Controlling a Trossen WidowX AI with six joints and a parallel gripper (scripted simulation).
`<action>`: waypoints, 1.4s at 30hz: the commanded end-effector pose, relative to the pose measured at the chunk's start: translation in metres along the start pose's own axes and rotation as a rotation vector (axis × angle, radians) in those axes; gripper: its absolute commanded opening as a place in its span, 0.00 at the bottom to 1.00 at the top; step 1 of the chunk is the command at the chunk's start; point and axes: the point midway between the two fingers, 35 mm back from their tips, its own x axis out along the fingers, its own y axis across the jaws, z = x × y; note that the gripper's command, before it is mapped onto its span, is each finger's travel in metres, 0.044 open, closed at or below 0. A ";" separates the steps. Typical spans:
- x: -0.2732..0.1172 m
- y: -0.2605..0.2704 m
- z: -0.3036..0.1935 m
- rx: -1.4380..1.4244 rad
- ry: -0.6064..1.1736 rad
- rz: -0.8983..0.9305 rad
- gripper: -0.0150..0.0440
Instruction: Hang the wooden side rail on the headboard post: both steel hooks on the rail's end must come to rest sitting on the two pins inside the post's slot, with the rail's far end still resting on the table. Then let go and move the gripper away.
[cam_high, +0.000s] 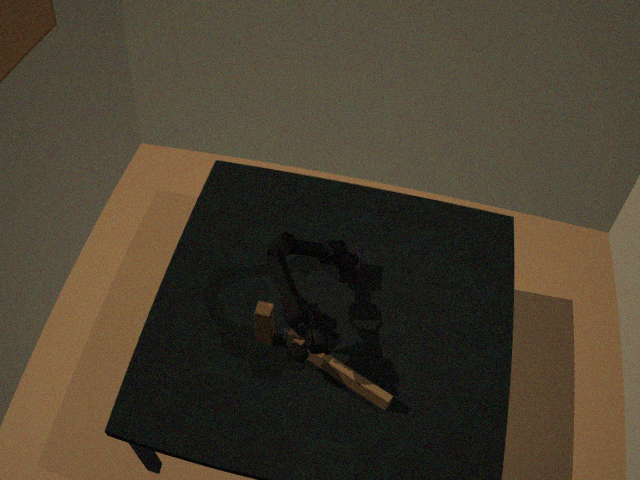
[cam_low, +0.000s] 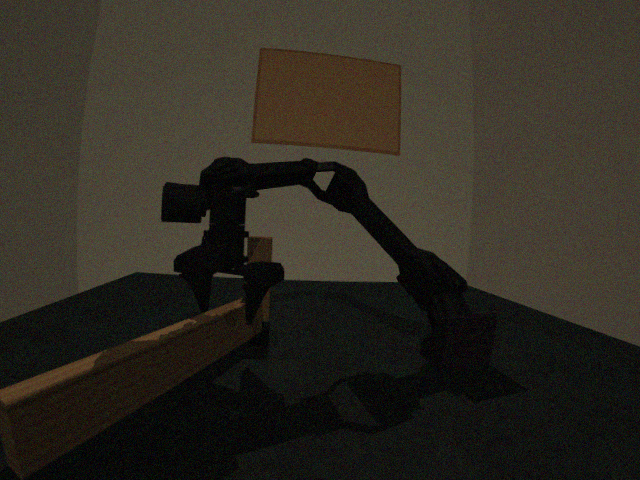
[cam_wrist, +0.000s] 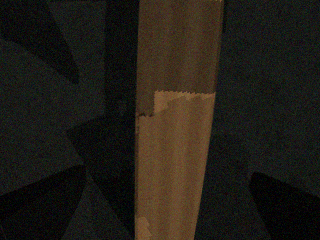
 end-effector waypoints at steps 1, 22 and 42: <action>0.006 0.001 -0.001 -0.006 0.006 -0.003 1.00; 0.031 0.002 -0.003 -0.006 0.009 -0.004 0.82; 0.031 0.002 -0.003 -0.006 0.009 -0.004 0.25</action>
